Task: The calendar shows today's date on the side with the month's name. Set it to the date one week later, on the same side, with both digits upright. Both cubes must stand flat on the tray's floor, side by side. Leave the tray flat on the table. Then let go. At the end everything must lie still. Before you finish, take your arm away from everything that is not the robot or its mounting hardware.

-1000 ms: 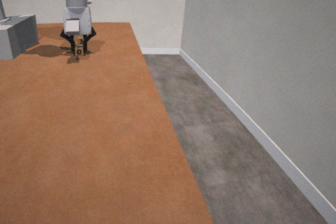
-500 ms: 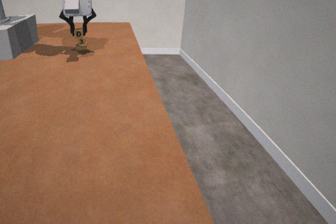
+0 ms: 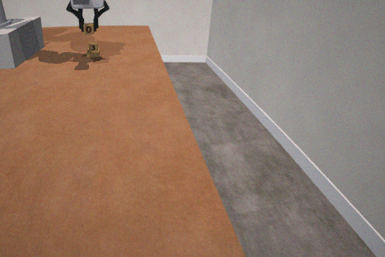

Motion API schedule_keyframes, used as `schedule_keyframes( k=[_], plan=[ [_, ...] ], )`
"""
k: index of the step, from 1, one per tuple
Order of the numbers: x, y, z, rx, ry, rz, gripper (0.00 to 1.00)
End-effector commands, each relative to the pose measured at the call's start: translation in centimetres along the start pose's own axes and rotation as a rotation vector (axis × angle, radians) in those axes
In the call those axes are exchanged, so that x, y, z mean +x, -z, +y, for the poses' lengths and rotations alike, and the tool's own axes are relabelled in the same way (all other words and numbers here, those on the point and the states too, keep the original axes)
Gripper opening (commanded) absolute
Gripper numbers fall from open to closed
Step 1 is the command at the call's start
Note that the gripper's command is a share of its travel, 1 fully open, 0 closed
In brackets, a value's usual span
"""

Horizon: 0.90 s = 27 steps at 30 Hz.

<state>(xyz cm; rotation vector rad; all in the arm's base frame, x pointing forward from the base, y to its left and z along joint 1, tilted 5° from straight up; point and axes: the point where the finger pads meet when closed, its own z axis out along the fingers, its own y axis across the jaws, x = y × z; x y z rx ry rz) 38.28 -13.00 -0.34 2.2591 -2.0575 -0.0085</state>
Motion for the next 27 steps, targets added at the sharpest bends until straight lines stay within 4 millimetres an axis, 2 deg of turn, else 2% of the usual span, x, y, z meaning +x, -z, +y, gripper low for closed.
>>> schedule_keyframes(
  k=[1, 4, 5, 6, 7, 9, 27],
  plan=[
    [-0.6, 0.3, -0.3, 0.005, 0.001, 0.001, 0.29],
    [-5.6, 0.8, -0.5, 0.005, -0.006, 0.000, 0.29],
    [-5.6, 0.8, -0.5, 0.005, -0.006, 0.000, 0.29],
    [-7.3, 1.0, -0.4, 0.005, -0.008, 0.000, 0.29],
    [-7.3, 1.0, -0.4, 0.005, -0.008, 0.000, 0.29],
    [-9.1, 1.2, -0.3, 0.005, -0.011, 0.001, 0.29],
    [-9.2, 1.0, -0.3, 0.005, -0.011, 0.001, 0.29]
  ],
)
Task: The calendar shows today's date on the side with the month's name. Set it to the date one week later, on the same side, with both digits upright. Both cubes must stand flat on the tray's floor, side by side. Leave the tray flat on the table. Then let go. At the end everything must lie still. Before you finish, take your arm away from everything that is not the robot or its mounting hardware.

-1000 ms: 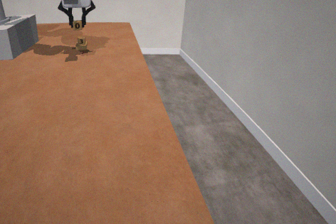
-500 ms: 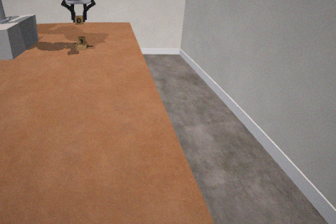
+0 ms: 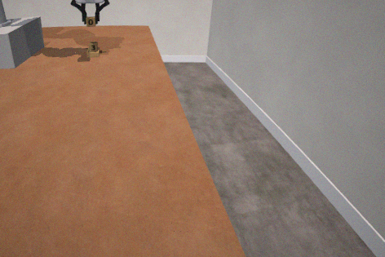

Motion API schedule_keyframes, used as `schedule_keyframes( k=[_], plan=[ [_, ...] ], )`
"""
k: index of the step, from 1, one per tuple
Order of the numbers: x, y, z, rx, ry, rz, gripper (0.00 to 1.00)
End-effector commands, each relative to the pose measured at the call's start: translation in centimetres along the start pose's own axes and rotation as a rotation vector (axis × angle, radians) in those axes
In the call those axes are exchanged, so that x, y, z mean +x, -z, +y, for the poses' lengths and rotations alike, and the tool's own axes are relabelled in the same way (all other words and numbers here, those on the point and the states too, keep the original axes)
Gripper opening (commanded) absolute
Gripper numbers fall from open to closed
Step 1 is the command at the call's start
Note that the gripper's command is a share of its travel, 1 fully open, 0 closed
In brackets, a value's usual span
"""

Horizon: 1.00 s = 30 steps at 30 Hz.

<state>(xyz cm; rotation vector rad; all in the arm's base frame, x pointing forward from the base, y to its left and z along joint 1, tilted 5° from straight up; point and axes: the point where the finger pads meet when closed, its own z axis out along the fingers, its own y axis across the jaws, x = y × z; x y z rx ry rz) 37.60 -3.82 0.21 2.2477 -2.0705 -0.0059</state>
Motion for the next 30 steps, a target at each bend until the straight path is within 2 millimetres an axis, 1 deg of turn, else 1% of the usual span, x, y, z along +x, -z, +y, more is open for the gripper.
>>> schedule_keyframes(
  k=[1, 6, 8, 22, 30],
  plan=[
    [0.0, -0.2, -0.1, 0.004, 0.001, 0.001, 0.29],
    [0.0, -1.2, -0.2, 0.004, 0.000, 0.001, 0.29],
    [0.0, -1.2, -0.2, 0.004, 0.000, 0.001, 0.29],
    [0.0, -5.4, -0.2, 0.004, 0.000, 0.001, 0.29],
    [0.0, -6.2, -0.2, 0.004, 0.000, 0.001, 0.29]
  ],
)
